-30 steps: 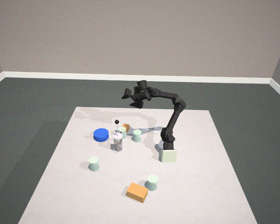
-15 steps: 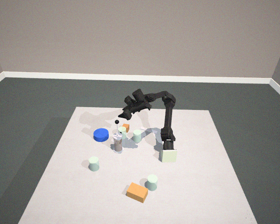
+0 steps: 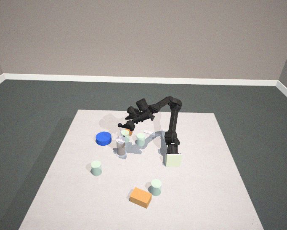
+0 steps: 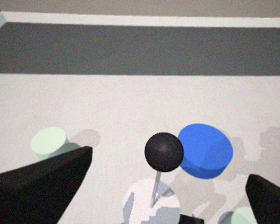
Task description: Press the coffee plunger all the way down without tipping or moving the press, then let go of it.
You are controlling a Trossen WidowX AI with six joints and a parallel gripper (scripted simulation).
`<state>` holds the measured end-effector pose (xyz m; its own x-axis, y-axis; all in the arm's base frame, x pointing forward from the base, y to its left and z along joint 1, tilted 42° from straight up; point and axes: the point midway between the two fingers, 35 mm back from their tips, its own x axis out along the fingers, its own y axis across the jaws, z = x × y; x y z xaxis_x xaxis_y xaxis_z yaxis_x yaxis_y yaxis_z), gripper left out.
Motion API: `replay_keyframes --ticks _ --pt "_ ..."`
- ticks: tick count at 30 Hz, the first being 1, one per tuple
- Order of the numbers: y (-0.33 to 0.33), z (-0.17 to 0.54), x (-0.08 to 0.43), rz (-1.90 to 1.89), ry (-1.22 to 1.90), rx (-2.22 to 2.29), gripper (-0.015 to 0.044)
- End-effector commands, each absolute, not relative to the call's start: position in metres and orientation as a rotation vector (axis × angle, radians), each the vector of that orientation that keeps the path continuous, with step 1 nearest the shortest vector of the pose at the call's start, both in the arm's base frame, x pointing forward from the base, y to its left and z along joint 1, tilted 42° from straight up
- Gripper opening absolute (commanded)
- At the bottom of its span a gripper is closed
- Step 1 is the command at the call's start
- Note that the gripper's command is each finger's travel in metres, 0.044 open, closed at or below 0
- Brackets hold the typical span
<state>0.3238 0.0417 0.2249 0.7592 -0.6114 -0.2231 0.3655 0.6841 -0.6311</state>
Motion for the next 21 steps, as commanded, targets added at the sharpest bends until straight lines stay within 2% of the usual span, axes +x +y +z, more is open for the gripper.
replay_keyframes --ticks 1,21 --pt "0.037 0.221 0.326 -0.564 0.448 -0.602 0.044" --pt "0.017 0.214 0.35 -0.564 0.444 -0.603 0.044"
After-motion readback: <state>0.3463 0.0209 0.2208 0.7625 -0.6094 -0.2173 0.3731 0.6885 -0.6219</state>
